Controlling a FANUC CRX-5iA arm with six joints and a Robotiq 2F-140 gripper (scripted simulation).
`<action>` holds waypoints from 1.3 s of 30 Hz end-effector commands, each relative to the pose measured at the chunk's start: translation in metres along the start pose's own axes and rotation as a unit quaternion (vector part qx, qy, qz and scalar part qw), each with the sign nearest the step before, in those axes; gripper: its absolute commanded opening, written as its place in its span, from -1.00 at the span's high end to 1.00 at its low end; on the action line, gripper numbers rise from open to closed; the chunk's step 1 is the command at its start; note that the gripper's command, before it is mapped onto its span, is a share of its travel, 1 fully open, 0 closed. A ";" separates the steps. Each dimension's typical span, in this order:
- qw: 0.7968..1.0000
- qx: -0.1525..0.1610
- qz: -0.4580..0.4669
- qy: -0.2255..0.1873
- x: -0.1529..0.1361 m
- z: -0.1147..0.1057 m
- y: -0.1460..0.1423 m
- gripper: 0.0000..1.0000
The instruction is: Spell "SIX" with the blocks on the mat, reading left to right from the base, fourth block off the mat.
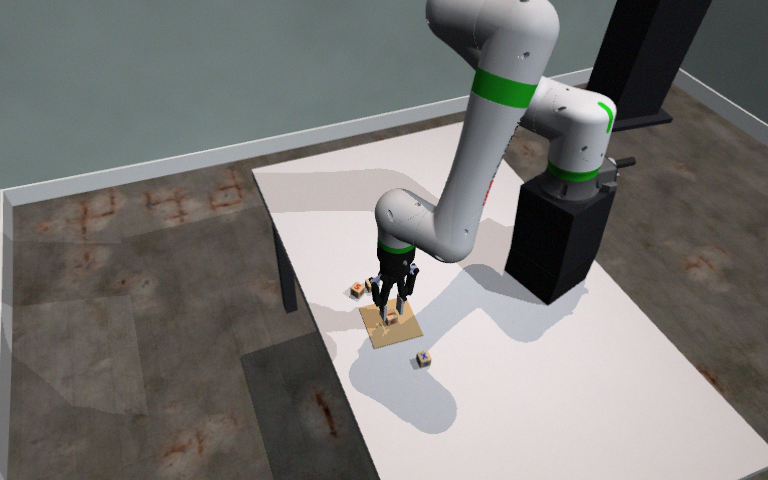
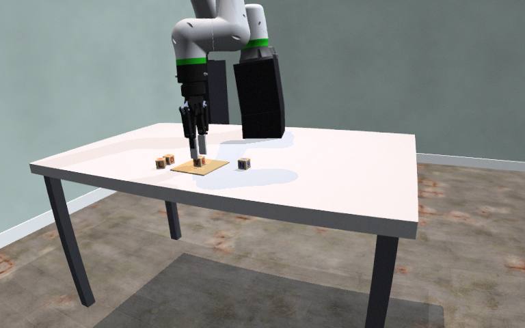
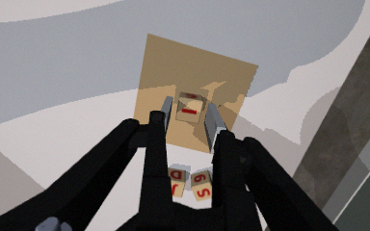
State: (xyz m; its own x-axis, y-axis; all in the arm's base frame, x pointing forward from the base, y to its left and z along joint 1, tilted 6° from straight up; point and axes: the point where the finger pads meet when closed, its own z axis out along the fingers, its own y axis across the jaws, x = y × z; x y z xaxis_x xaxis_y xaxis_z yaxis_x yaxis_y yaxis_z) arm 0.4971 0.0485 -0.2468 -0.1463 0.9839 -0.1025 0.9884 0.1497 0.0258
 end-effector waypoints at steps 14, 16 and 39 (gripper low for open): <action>1.000 0.000 0.000 0.000 0.000 -0.061 0.000 0.44; 1.000 0.000 0.000 0.000 0.000 -0.062 0.000 0.44; 1.000 0.000 0.001 0.000 0.000 -0.062 0.000 -1.00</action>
State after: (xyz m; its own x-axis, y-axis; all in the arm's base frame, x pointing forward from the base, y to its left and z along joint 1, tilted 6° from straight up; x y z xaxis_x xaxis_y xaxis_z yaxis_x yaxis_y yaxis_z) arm 0.4946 0.0543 -0.1857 -0.1463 0.9839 -0.1023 0.9884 0.1496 0.0250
